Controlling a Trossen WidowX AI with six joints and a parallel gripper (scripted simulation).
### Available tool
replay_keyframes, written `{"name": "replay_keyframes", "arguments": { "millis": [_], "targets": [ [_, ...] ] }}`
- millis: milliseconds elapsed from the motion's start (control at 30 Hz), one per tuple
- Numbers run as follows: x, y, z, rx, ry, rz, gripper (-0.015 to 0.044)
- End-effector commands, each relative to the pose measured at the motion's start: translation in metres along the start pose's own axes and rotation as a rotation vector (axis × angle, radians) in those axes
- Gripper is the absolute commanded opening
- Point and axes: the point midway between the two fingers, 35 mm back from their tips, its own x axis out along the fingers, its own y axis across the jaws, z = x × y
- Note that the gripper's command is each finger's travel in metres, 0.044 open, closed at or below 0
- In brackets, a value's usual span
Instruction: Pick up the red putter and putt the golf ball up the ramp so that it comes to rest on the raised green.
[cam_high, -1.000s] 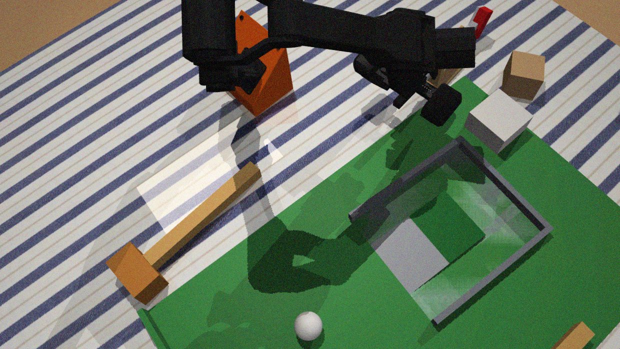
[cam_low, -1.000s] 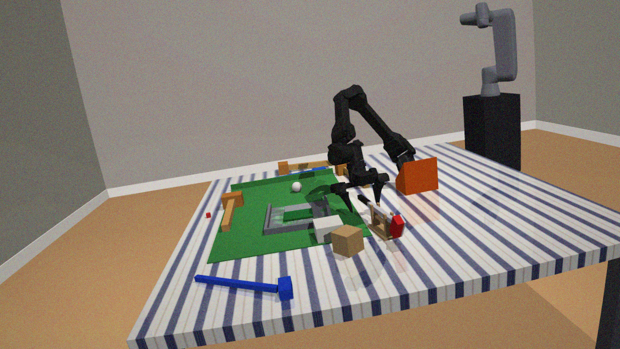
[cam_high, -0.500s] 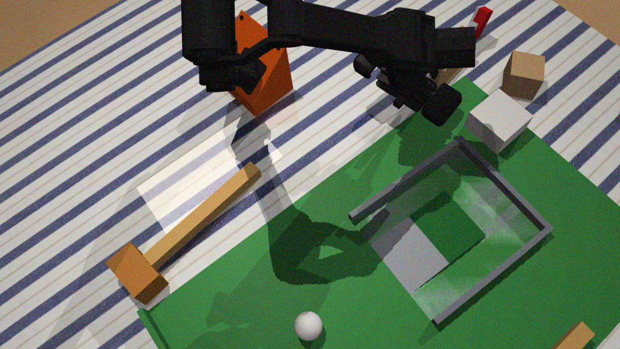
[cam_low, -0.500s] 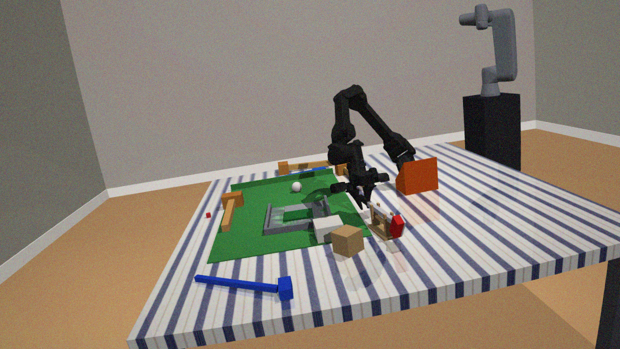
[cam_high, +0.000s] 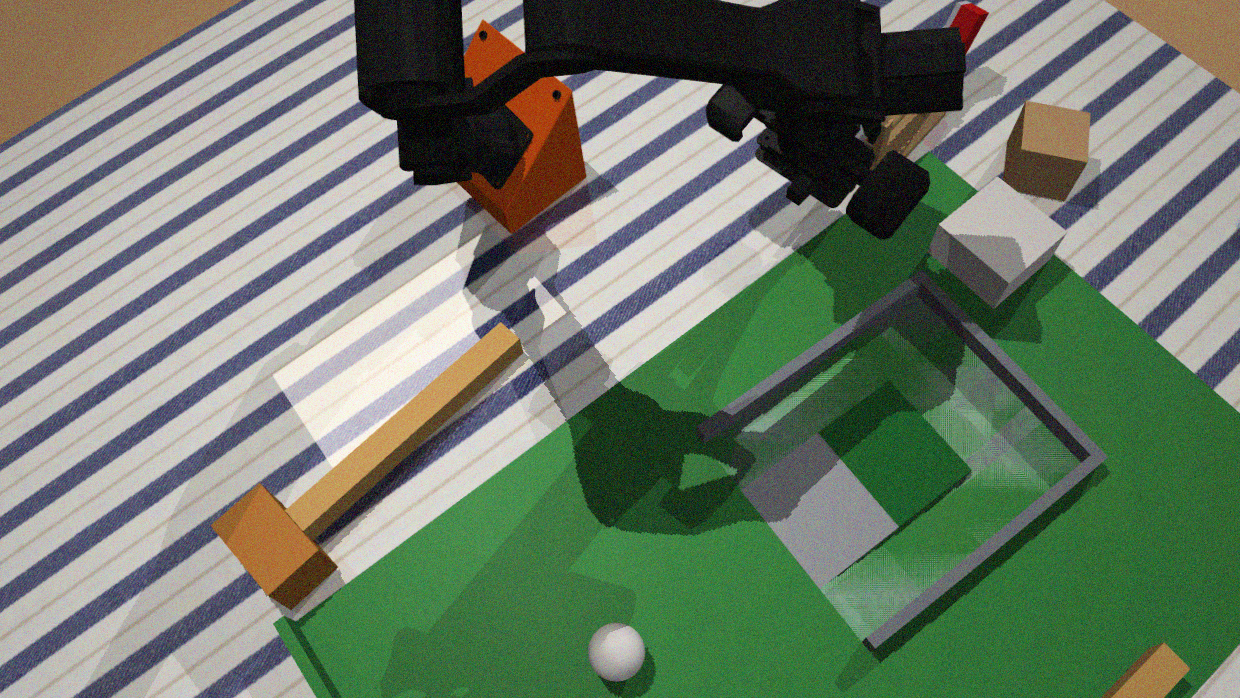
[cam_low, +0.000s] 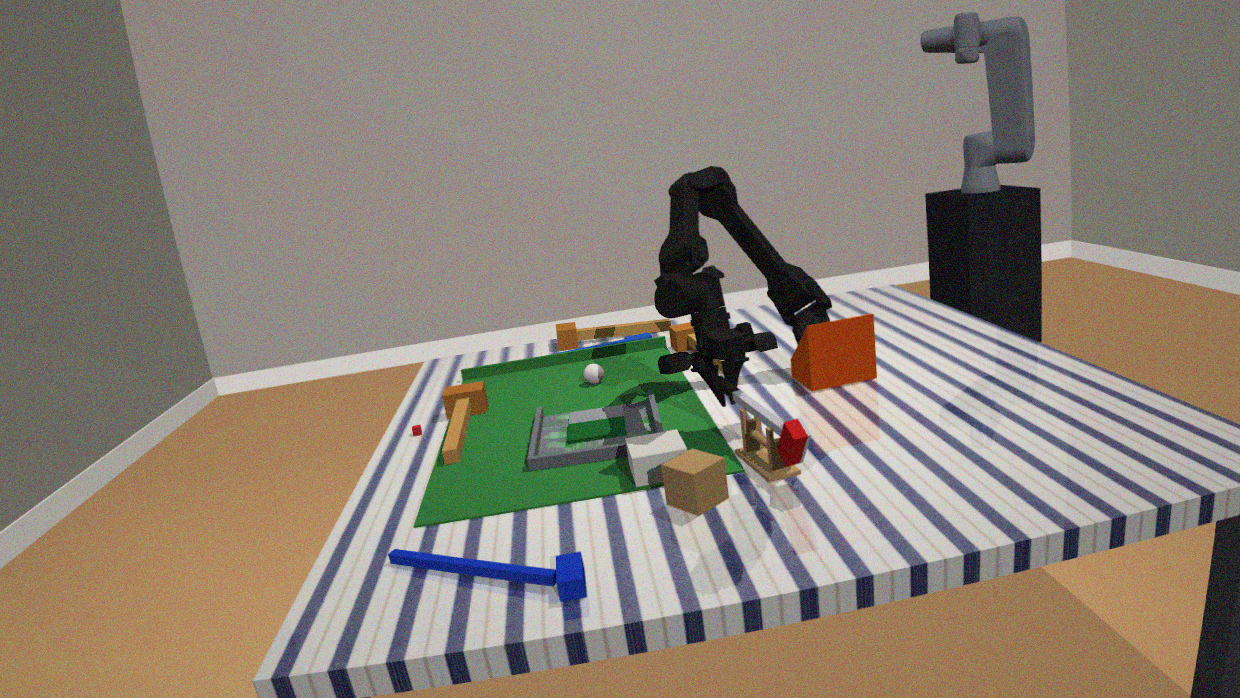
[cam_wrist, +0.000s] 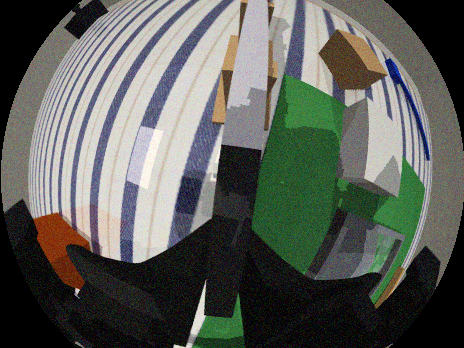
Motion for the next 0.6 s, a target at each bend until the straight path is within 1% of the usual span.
{"name": "replay_keyframes", "arguments": {
  "millis": [0,233,367,400,567],
  "targets": [
    [-0.028,-0.003,0.012,0.002,-0.028,-0.014,0.0000],
    [-0.071,0.001,0.021,0.001,-0.028,-0.012,0.0000],
    [-0.075,0.002,0.022,0.001,-0.028,-0.012,0.0000],
    [-0.069,0.002,0.018,-0.002,-0.016,-0.014,0.0000],
    [-0.084,-0.013,-0.012,0.136,-0.016,-0.029,0.0000]
  ]
}}
